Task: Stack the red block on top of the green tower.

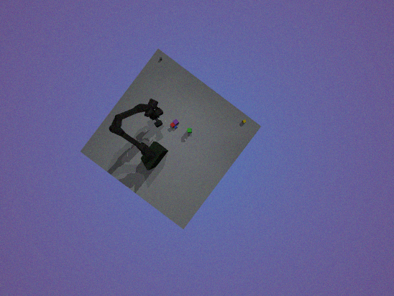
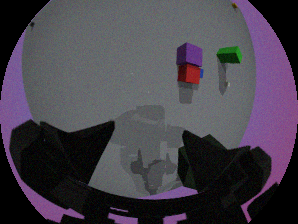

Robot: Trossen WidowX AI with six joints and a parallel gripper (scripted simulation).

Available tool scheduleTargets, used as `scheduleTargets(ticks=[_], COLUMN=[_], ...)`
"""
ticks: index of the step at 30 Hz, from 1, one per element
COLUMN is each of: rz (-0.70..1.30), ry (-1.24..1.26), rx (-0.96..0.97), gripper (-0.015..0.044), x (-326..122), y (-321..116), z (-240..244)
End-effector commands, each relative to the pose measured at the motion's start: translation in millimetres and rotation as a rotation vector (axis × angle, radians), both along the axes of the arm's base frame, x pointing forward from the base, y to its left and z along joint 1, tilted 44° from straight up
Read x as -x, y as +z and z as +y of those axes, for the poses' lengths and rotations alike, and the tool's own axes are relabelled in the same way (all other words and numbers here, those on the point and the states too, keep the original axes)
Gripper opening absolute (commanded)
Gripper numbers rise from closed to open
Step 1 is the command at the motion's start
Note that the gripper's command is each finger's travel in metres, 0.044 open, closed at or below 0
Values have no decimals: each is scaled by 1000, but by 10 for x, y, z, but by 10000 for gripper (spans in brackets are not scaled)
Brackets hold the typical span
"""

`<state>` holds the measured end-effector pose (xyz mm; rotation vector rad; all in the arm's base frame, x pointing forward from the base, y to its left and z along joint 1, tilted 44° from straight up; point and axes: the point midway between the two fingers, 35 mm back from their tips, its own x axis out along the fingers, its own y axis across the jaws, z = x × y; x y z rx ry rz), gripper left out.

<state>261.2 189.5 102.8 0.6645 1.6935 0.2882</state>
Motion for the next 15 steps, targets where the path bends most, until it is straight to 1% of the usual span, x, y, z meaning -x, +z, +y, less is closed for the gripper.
scheduleTargets(ticks=[1, 12, 15], rz=[-5, -87, -95], ry=[8, 16, 16], rx=[-31, -150, -158], gripper=[440, 440, 440], x=[-157, -572, -588], y=[-203, -801, -838], z=[-176, -837, -881])
